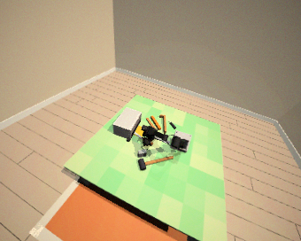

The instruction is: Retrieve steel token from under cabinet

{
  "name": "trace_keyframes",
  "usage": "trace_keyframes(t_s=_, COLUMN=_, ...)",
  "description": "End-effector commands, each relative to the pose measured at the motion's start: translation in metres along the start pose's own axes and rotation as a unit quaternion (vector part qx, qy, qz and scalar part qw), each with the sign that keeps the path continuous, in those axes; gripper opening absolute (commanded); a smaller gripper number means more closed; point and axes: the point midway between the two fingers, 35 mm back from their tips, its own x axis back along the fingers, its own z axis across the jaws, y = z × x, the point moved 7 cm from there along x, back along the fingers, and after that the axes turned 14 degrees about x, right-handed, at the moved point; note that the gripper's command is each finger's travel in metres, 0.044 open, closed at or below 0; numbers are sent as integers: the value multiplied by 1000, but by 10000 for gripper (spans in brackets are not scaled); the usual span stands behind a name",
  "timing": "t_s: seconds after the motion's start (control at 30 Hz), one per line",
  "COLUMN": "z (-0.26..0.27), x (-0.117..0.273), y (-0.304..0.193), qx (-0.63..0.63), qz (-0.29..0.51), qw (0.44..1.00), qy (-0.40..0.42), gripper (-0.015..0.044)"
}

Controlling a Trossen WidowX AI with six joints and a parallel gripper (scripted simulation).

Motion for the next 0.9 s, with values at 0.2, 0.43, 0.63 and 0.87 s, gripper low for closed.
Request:
trace_keyframes(t_s=0.2, z=3, x=-1, y=-12, qx=-4, qz=1, qw=1000, qy=1, gripper=0)
trace_keyframes(t_s=0.43, z=6, x=-1, y=-20, qx=-4, qz=2, qw=1000, qy=1, gripper=0)
trace_keyframes(t_s=0.63, z=8, x=-1, y=-27, qx=-4, qz=2, qw=1000, qy=1, gripper=0)
trace_keyframes(t_s=0.87, z=11, x=-1, y=-36, qx=-5, qz=2, qw=1000, qy=1, gripper=0)
